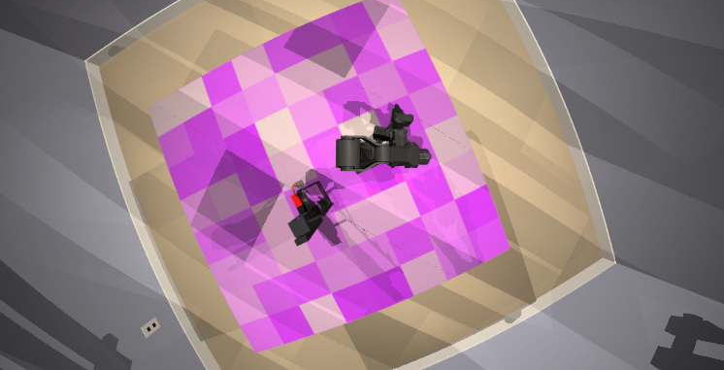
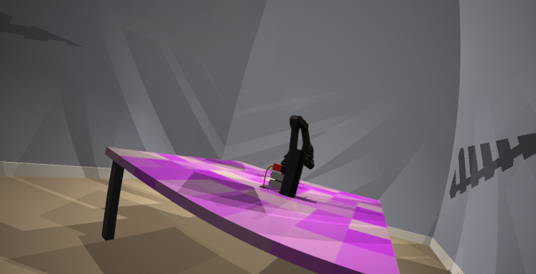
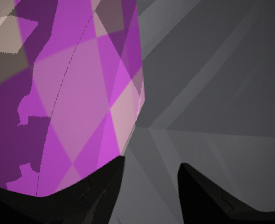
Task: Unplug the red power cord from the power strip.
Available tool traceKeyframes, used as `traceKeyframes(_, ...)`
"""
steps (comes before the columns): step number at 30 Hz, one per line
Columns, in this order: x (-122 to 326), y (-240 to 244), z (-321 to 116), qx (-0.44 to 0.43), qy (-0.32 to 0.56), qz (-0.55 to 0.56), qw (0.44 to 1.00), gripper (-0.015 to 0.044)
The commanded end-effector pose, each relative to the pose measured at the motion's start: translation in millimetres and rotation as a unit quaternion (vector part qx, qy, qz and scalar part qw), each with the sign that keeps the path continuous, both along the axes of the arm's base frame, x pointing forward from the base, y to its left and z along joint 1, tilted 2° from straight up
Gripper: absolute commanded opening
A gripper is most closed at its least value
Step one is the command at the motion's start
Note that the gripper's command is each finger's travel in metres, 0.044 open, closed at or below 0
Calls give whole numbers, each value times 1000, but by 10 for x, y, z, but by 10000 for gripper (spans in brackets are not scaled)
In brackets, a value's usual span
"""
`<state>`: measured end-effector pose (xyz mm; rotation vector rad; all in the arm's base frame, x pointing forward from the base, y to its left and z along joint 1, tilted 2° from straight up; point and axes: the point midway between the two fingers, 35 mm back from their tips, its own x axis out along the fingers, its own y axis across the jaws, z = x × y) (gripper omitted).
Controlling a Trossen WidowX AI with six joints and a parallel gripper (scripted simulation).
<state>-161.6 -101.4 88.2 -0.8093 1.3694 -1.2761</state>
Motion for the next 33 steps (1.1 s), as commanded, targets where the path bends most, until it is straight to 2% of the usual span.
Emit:
traceKeyframes(1, -78, 119, -17, 21, 14, -20, 999, 160)
traceKeyframes(18, -361, 666, -61, 136, 132, -73, 979, 160)
traceKeyframes(33, -562, 1569, -47, 354, 300, -81, 882, 160)
